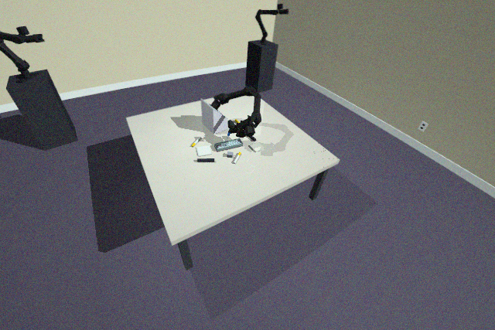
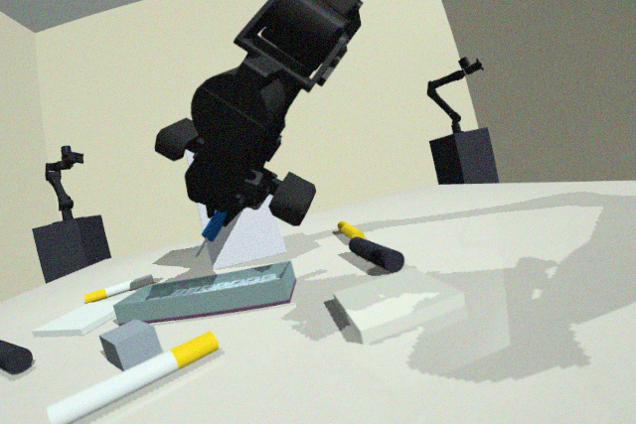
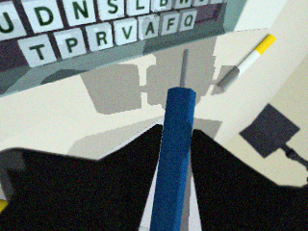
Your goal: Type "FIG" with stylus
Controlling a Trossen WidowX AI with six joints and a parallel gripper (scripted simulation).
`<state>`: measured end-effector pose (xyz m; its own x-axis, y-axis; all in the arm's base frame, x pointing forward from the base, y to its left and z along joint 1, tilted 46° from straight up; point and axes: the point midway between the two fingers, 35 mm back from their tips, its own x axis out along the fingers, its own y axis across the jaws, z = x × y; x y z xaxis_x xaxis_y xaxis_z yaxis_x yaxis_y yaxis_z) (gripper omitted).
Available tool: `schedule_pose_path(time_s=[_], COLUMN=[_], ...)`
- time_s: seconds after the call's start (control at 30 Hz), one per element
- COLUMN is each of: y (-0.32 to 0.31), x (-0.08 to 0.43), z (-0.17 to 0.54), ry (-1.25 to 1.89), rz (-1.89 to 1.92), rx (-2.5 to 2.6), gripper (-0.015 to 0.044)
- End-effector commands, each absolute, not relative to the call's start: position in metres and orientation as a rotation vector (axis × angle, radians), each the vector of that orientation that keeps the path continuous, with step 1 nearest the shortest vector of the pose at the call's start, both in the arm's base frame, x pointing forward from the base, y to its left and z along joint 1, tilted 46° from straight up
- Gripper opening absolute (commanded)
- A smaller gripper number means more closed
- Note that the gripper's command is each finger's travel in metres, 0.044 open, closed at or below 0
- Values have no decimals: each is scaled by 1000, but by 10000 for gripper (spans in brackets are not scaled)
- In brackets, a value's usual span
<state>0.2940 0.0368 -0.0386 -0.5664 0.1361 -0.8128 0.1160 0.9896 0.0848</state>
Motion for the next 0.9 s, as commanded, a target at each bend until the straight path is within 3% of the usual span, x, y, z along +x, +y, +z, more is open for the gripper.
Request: schedule_pose_path(time_s=[0.0,0.87], y=[29,-9], x=[296,309], z=[-42,-54], ry=[2172,2011], rz=[176,1041], rx=[48,-622], gripper=[0,0])
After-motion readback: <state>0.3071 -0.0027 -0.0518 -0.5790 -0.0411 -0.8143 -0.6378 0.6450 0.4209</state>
